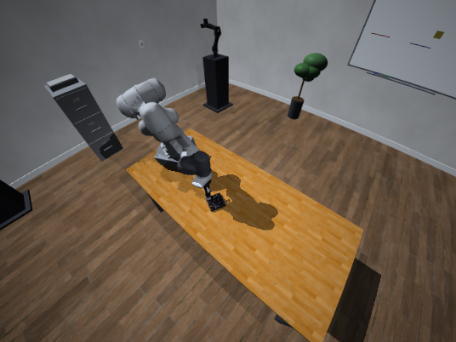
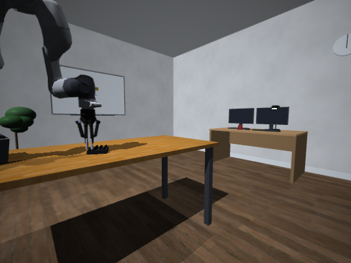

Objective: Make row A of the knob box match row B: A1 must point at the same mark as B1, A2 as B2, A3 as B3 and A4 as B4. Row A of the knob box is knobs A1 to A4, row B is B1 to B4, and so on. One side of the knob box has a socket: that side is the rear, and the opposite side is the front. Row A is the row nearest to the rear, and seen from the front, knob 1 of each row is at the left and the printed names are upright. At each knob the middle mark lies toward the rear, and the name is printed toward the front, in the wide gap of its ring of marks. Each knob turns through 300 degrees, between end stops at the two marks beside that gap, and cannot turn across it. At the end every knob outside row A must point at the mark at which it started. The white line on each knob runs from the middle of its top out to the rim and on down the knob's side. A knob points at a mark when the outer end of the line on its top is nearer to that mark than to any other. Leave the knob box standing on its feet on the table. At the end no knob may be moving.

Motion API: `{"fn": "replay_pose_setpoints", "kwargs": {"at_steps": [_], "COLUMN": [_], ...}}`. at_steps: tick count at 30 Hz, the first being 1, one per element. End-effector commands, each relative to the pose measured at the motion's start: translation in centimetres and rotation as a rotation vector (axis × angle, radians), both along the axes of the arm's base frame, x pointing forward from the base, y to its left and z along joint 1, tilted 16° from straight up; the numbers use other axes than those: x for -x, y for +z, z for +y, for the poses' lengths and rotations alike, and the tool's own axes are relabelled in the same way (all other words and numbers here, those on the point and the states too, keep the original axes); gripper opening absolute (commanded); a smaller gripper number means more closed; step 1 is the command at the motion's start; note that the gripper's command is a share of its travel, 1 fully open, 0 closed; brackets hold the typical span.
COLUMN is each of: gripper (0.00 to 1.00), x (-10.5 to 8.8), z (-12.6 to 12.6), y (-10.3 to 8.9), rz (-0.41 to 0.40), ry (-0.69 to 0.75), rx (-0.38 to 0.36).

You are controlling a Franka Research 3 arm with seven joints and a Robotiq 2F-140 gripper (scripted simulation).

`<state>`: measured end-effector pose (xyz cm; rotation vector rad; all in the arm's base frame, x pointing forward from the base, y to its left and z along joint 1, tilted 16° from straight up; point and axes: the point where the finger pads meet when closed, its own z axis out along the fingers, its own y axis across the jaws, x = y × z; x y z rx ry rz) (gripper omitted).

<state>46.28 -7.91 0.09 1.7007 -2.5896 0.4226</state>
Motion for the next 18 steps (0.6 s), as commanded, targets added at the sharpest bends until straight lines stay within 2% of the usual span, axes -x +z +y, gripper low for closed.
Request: {"fn": "replay_pose_setpoints", "kwargs": {"at_steps": [1,6,7,18], "gripper": [0.12,0.12,0.05,0.05], "x": [-0.07,-0.07,-0.07,-0.07], "z": [0.07,0.07,0.07,0.07], "y": [-0.03,-0.03,-0.03,-0.03], "rz": [-0.002,-0.002,-0.002,-0.002], "ry": [-0.002,-0.002,-0.002,-0.002], "rx": [-0.001,-0.001,-0.001,-0.001]}}
